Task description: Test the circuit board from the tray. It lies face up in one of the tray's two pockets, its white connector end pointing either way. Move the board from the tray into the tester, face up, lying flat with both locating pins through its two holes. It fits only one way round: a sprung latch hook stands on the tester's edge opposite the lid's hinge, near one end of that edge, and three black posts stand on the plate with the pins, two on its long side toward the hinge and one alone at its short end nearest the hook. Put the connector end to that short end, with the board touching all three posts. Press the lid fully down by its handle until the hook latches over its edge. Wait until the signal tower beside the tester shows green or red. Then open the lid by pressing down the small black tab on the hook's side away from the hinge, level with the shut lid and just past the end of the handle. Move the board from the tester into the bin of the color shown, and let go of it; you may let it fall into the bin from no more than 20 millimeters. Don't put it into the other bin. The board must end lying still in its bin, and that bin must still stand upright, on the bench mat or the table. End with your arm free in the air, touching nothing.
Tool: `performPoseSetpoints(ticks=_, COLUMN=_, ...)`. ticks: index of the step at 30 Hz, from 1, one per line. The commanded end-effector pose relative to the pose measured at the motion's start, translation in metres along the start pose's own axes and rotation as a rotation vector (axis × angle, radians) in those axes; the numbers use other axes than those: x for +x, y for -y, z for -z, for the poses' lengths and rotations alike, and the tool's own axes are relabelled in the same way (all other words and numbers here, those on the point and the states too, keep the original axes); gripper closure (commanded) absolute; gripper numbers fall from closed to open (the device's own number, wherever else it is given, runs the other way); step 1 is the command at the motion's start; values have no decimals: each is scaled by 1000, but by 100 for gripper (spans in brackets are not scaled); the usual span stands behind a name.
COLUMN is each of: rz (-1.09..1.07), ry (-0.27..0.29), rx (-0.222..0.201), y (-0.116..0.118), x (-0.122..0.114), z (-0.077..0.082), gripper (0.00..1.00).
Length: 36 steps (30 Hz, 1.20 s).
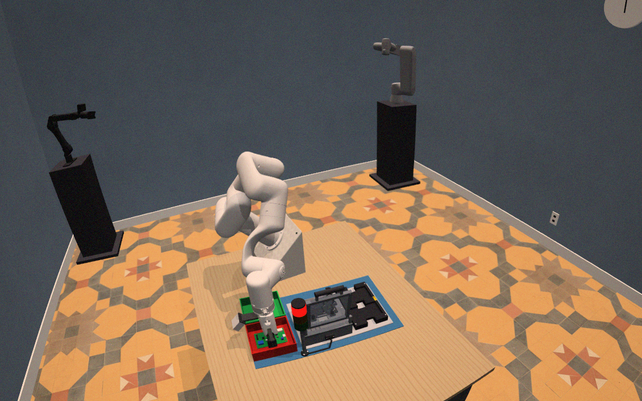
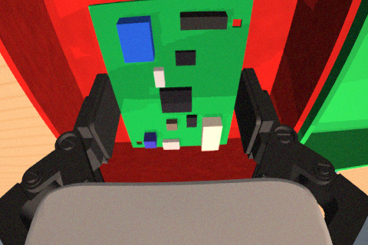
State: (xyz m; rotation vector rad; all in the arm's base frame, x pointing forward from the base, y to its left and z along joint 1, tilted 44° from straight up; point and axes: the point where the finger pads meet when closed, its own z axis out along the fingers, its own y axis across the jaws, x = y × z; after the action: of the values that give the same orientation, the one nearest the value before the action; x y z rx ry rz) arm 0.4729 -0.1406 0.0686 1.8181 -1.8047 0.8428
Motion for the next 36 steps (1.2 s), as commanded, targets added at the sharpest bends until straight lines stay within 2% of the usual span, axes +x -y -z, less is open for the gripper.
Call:
performPoseSetpoints(ticks=1, rz=0, ry=1, rx=4, y=2, x=0, z=-5, gripper=21)
performPoseSetpoints(ticks=36, rz=0, ry=1, rx=4, y=2, x=0, z=-8, gripper=21)
